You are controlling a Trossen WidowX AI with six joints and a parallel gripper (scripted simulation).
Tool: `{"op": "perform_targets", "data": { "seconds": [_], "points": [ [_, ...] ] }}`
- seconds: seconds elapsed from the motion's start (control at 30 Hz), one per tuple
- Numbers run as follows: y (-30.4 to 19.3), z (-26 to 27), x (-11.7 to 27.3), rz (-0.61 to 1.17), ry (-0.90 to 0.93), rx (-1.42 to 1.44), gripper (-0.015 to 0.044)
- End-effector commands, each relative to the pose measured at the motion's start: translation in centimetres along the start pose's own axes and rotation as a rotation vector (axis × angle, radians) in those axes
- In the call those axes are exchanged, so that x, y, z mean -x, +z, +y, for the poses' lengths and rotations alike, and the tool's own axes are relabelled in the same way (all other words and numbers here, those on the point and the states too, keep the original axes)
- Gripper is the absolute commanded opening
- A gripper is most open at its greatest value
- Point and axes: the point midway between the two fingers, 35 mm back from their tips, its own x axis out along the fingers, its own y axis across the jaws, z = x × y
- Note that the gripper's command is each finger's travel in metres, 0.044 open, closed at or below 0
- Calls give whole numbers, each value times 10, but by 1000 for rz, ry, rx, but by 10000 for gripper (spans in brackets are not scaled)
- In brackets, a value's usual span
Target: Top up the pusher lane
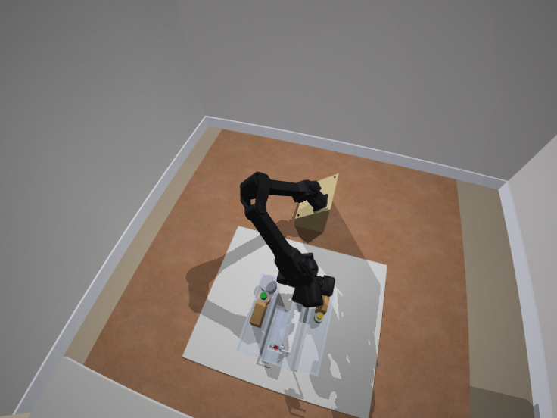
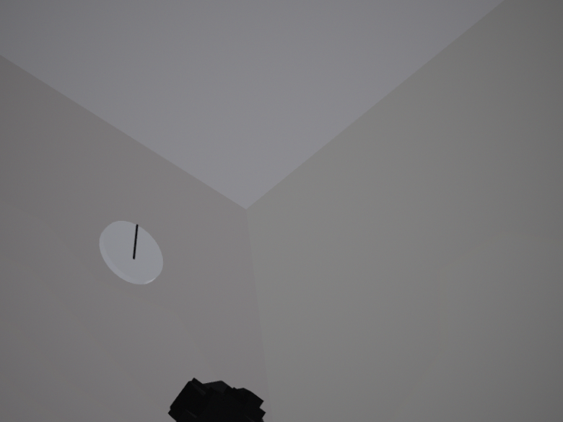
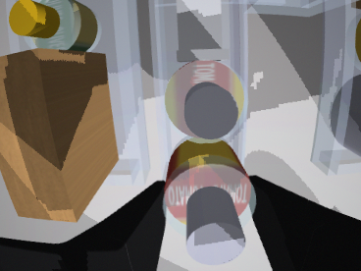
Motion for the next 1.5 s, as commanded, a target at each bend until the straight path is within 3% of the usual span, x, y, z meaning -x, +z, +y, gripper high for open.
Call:
{"op": "perform_targets", "data": {
  "seconds": [0.0,1.47],
  "points": [
    [9,-2,3,-22,-8,-12,0],
    [14,-3,3,-22,-8,-12,0]
  ]
}}
